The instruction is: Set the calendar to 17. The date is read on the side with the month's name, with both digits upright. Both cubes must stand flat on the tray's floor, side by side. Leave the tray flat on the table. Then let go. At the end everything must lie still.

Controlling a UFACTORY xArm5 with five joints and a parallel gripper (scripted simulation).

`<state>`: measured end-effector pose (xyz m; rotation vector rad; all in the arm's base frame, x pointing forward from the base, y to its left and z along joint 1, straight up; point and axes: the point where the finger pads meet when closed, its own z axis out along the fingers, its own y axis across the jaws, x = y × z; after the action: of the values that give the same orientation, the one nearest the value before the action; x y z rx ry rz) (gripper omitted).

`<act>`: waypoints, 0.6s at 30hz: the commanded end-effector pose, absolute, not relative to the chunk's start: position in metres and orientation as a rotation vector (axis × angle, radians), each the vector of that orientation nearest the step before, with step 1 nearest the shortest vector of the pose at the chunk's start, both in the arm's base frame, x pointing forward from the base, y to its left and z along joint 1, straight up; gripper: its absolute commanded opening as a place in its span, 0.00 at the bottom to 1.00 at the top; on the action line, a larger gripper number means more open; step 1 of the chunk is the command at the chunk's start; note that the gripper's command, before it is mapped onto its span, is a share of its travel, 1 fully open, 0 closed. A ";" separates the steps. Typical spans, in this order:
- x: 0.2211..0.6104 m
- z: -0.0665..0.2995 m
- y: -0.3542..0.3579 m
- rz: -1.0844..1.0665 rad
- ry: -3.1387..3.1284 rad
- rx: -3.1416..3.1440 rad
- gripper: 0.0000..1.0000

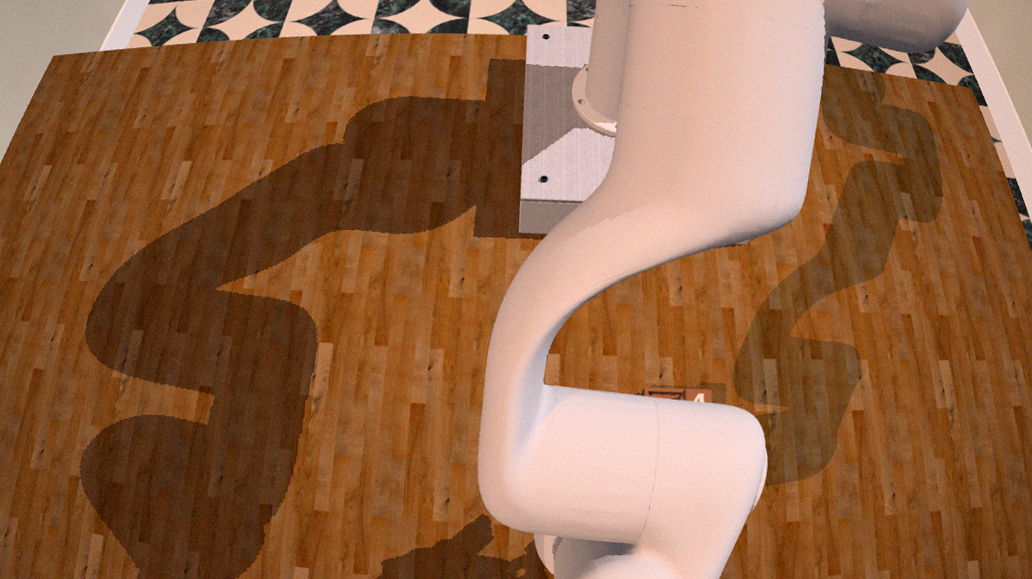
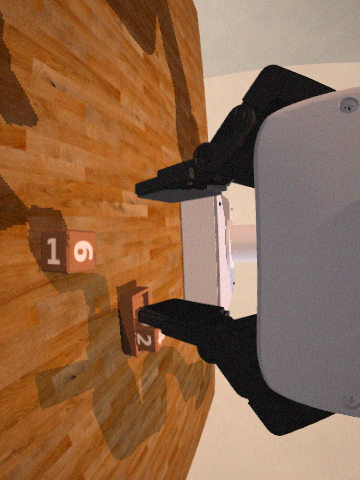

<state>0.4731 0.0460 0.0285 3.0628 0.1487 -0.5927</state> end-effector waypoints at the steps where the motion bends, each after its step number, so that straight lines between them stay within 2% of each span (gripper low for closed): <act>1: 0.474 0.030 0.046 -0.474 0.150 3.087 0.69; 6: 0.474 0.029 0.046 -0.431 0.149 3.095 0.69; 13: 0.473 0.029 0.045 -0.176 0.146 3.128 0.69; 18: 0.470 0.030 0.044 -0.069 0.144 3.135 0.69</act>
<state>0.4709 0.0448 0.0281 3.1193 0.1463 -0.2607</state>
